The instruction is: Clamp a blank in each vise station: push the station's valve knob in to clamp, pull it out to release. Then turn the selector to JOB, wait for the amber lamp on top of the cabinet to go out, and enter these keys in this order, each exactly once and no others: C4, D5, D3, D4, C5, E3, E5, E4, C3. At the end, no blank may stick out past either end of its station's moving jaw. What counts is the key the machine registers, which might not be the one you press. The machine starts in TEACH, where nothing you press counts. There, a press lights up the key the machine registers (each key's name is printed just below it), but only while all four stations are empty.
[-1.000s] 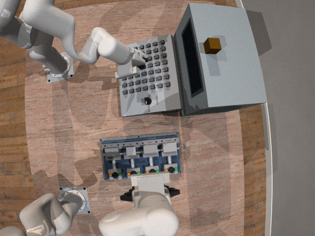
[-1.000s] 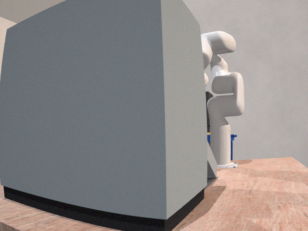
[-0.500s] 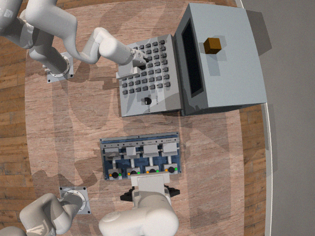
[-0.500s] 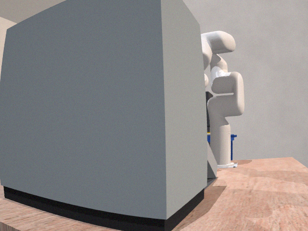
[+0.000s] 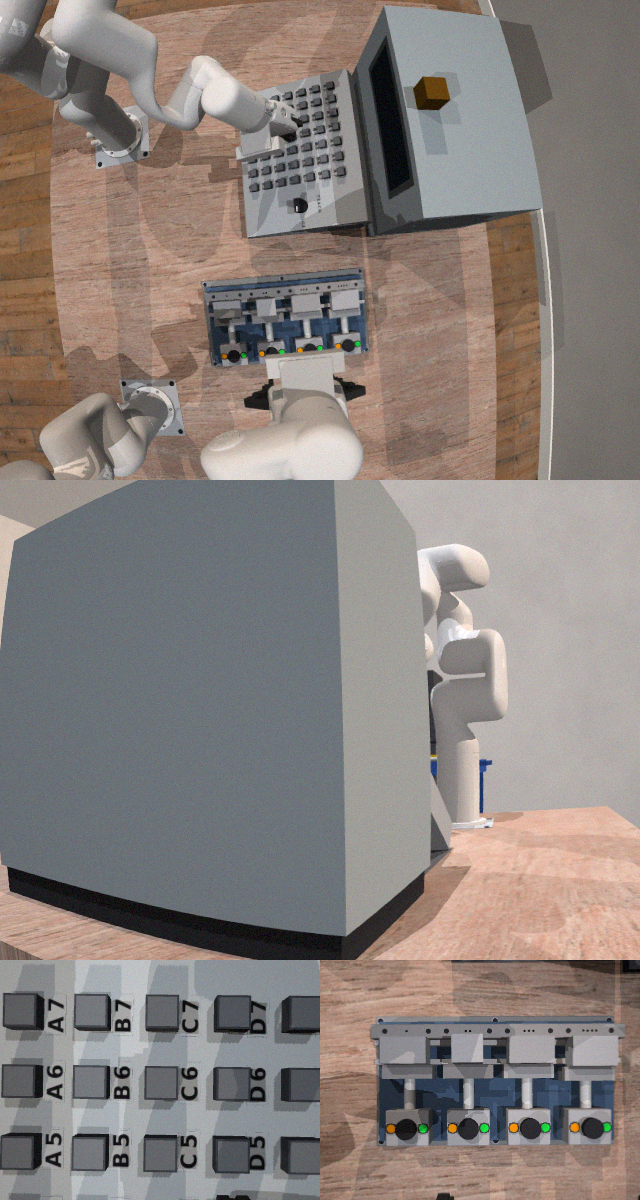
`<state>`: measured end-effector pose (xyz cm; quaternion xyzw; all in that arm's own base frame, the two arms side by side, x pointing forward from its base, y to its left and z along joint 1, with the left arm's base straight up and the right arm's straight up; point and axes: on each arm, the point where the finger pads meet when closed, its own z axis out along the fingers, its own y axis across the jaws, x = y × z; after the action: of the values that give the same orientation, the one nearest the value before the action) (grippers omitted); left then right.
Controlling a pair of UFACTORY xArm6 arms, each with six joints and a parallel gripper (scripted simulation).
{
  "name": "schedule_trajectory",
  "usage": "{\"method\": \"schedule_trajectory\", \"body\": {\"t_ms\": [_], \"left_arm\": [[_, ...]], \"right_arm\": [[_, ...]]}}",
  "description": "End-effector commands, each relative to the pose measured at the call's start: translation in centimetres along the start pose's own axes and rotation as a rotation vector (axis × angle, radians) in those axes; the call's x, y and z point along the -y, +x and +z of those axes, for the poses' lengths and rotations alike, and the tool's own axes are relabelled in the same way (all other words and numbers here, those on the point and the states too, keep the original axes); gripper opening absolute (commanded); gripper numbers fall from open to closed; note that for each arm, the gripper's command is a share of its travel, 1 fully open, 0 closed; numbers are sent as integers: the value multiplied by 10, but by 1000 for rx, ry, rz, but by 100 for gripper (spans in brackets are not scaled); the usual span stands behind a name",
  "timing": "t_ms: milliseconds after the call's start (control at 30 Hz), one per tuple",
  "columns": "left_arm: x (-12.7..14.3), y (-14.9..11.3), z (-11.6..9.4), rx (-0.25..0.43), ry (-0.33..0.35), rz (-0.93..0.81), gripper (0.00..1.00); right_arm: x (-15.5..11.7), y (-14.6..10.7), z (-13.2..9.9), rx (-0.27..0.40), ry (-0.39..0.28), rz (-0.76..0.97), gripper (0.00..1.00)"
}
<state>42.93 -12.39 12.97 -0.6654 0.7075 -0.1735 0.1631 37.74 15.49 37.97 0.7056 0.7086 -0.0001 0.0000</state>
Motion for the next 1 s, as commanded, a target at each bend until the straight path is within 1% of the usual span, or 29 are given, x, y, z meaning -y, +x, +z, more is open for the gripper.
{"method": "schedule_trajectory", "body": {"t_ms": [0,33,233,300,400,500,967], "left_arm": [[2,0,-6,-1,5,0,0],[2,0,-8,-1,5,-1,0],[-1,-3,-11,-1,5,0,0],[-15,-17,-10,-1,4,0,0],[-49,-50,-10,-1,4,0,0],[-64,-66,-10,0,4,0,0],[-66,-68,-10,0,4,0,0]], "right_arm": [[0,0,-2,-2,-5,0,100],[0,0,-2,-2,-5,0,100],[0,0,-2,-2,-5,0,100],[0,0,-2,-2,-5,0,100],[0,0,-2,-2,-5,0,100],[0,0,-2,-2,-5,0,100],[0,0,-2,-2,-5,0,100]]}}
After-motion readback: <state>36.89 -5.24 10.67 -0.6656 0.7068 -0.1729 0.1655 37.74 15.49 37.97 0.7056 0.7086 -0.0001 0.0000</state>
